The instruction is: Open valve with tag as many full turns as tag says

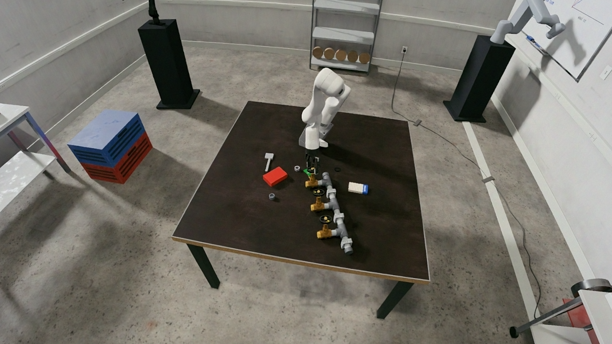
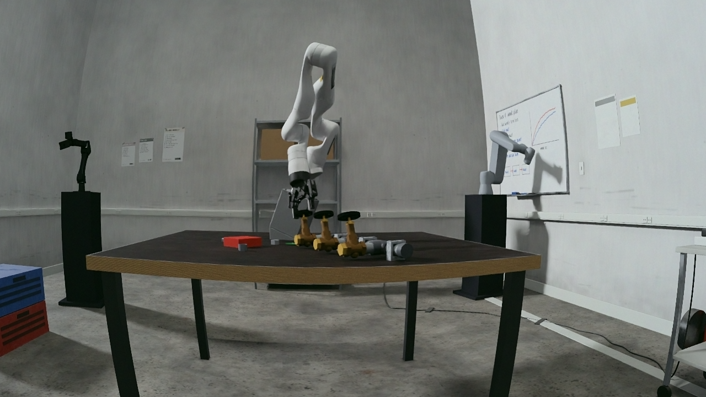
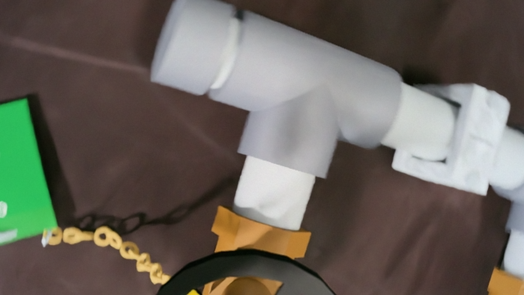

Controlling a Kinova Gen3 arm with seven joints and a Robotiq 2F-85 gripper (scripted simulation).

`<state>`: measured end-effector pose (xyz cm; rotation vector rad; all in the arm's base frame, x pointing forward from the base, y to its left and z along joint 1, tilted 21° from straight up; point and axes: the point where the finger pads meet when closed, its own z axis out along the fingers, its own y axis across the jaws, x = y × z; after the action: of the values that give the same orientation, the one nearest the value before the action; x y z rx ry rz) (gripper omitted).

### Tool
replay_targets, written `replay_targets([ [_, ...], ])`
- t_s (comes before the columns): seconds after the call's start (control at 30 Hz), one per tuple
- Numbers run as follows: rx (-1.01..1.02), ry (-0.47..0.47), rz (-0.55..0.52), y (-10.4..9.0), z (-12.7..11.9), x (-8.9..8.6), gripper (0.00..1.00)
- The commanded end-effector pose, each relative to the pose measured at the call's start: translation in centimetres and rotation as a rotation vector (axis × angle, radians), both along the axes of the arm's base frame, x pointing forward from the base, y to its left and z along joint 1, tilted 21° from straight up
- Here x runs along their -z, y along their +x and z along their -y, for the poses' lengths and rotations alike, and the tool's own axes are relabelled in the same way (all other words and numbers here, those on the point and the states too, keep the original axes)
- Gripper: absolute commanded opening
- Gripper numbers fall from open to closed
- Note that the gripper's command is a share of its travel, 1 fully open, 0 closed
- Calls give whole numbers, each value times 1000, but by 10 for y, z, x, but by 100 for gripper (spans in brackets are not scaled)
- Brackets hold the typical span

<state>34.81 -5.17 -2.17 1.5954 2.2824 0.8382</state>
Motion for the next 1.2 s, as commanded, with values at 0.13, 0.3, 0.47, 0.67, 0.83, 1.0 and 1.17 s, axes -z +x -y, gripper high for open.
replay_targets([
  [0.13, 133, 88, -63, 0, 0, 0, 100],
  [0.3, 231, 147, -102, 0, 0, 0, 100],
  [0.47, 307, 193, -132, 0, 0, 0, 100],
  [0.67, 353, 221, -150, 0, 0, 0, 100],
  [0.83, 392, 244, -166, 0, 0, 0, 100],
  [1.0, 413, 257, -174, 0, 0, 0, 100],
  [1.17, 419, 260, -176, 0, 0, 0, 100],
])
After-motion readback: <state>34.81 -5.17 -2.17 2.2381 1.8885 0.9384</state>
